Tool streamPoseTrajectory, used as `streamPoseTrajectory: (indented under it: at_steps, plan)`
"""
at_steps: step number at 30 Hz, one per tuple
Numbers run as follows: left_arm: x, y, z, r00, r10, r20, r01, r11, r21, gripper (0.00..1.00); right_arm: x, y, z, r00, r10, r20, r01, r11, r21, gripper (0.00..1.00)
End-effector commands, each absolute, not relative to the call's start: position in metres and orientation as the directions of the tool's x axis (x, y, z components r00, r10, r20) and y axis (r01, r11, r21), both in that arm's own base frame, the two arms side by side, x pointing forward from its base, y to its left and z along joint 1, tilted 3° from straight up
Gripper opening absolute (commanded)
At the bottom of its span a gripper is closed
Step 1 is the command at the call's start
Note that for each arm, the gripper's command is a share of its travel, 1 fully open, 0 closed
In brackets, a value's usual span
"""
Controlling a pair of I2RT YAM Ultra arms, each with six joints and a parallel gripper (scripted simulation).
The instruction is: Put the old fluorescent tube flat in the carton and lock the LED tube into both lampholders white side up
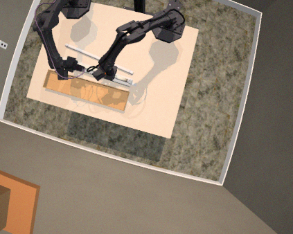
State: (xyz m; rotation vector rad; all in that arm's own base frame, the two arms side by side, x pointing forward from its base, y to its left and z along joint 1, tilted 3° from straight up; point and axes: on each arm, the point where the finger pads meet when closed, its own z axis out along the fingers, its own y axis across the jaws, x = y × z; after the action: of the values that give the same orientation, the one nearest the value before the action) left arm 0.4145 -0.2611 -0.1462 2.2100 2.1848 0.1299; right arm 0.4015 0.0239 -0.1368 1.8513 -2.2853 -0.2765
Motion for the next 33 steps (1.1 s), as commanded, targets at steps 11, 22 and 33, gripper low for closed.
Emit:
streamPoseTrajectory:
  at_steps: [11,22,33]
  plan:
    - [0.423,-0.26,-0.14,-0.001,1.0,0.02,1.0,0.001,0.001,0.11,0.413,0.022,-0.13,-0.217,-0.976,0.004,-0.928,0.207,0.311,0.11]
    - [0.427,-0.26,-0.14,-0.006,1.0,0.015,1.0,0.006,-0.016,0.11,0.418,0.021,-0.13,-0.219,-0.976,-0.001,-0.923,0.207,0.324,0.11]
    - [0.435,-0.272,-0.123,0.0,1.0,-0.002,0.999,0.0,0.035,0.49,0.436,0.024,-0.117,-0.223,-0.975,-0.013,-0.942,0.212,0.262,0.11]
